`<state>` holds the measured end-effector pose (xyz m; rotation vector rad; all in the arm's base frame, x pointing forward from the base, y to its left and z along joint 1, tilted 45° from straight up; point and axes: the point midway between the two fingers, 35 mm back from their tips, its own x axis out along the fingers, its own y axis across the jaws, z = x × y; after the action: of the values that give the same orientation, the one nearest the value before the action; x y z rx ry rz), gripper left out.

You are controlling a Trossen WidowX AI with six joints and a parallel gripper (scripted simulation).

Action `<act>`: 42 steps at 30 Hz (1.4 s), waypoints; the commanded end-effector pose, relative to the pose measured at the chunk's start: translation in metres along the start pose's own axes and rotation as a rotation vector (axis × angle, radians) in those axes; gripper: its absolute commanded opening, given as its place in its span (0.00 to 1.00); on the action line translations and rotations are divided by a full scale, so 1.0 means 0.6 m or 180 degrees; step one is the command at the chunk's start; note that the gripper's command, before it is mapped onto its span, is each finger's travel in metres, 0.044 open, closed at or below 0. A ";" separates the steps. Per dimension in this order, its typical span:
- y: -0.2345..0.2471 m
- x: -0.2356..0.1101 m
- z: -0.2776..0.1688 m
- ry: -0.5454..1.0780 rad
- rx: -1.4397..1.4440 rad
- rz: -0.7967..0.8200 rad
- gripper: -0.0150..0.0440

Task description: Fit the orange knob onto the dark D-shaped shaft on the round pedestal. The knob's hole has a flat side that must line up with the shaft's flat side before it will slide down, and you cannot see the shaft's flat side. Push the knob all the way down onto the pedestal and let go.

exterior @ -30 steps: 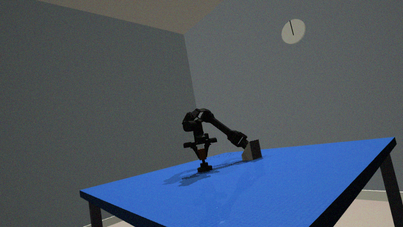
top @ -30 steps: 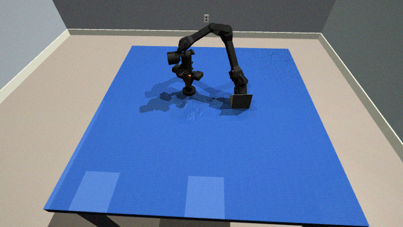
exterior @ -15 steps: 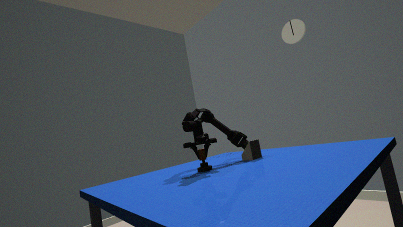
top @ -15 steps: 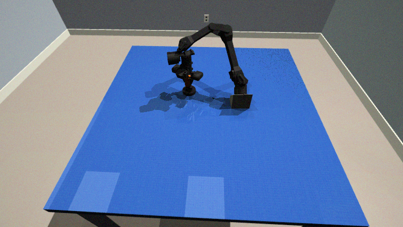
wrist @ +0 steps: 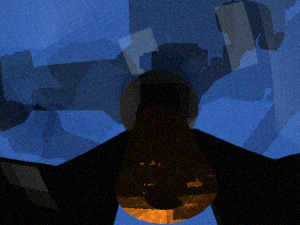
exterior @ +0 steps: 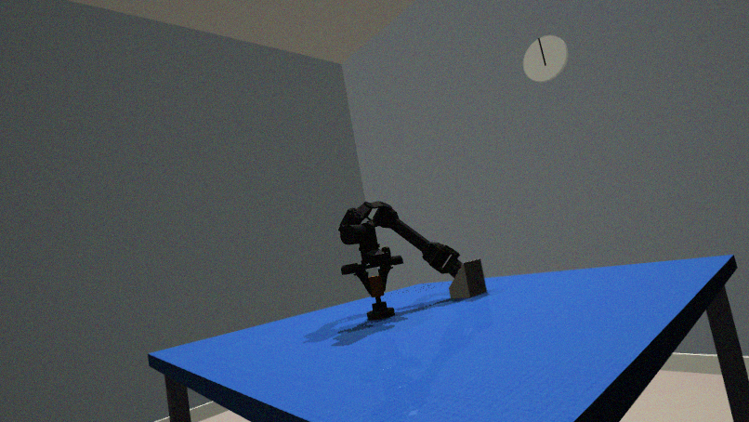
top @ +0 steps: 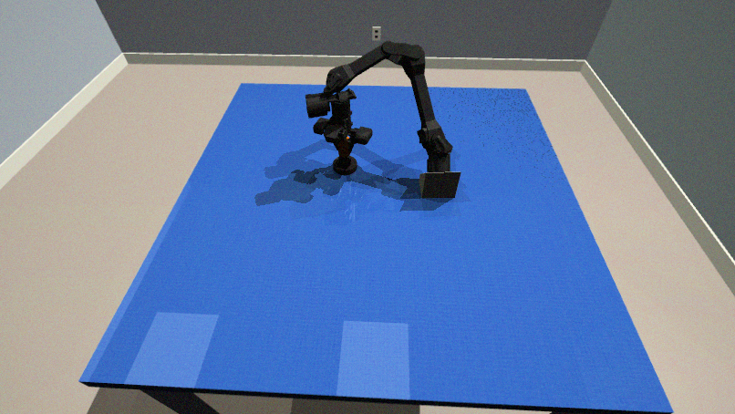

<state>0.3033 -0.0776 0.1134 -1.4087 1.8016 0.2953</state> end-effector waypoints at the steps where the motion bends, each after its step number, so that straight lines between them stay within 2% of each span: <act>1: -0.001 -0.003 -0.001 -0.0005 -0.0271 -0.0017 0.25; 32: 0.001 -0.003 -0.002 -0.0005 -0.0272 -0.0017 0.25; 42: -0.002 -0.003 -0.001 -0.0003 -0.0938 -0.0017 0.25</act>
<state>0.3021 -0.0777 0.1136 -1.5754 1.8134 0.5311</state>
